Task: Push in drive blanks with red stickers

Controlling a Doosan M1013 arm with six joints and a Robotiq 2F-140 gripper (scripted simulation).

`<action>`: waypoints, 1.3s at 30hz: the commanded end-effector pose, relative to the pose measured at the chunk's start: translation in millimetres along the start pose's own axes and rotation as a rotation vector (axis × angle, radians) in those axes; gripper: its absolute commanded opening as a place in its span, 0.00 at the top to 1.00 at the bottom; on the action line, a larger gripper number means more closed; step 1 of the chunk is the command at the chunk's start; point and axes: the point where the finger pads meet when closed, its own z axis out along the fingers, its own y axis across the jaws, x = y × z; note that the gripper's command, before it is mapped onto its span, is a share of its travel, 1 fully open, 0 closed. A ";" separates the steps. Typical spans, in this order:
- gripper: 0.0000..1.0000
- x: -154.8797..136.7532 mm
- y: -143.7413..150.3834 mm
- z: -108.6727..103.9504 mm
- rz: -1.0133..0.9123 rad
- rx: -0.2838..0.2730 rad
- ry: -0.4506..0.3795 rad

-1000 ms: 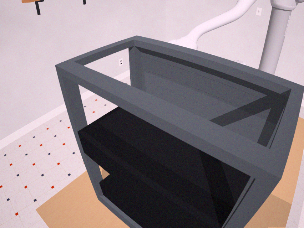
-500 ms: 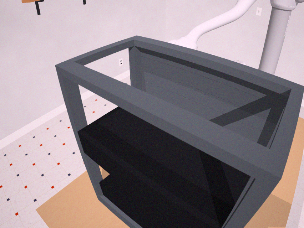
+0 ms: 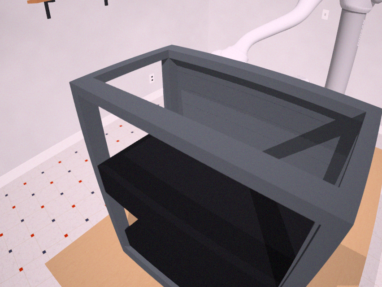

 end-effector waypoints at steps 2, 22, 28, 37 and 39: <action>1.00 0.0 0.0 0.0 0.000 0.000 0.000; 1.00 0.0 0.0 -5.1 0.000 0.000 0.000; 1.00 0.0 0.0 -21.9 0.000 0.000 0.000; 1.00 0.0 0.0 -71.7 0.000 0.000 0.000; 1.00 0.0 0.0 -77.8 0.000 0.000 0.000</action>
